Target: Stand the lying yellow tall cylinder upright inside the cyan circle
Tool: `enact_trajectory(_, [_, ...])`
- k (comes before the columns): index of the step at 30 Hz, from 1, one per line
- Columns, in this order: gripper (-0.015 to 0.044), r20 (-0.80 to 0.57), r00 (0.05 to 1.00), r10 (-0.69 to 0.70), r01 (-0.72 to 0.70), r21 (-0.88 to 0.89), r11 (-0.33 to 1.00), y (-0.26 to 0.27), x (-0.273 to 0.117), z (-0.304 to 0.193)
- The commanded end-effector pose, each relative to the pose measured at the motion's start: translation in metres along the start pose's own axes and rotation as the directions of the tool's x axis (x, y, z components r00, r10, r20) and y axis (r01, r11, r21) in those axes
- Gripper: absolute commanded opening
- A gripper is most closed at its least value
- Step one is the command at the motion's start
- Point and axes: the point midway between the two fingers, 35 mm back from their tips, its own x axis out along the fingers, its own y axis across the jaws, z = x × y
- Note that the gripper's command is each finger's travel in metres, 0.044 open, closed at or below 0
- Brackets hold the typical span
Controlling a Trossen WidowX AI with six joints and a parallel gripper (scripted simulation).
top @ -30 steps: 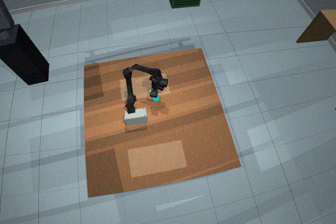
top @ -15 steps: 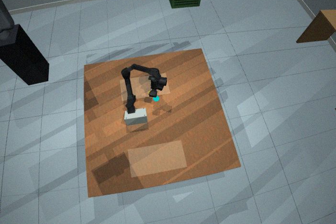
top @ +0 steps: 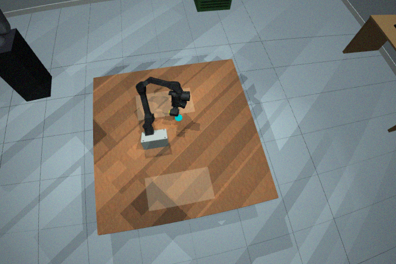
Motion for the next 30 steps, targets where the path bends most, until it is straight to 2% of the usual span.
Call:
enact_trajectory(1, [0.0105,0.015,1.0,-0.027,0.027,-0.004,1.0,-0.001,0.001,-0.002])
enact_trajectory(30, [0.0105,0.113,0.978,-0.174,0.177,-0.02,0.984,-0.007,0.012,-0.009])
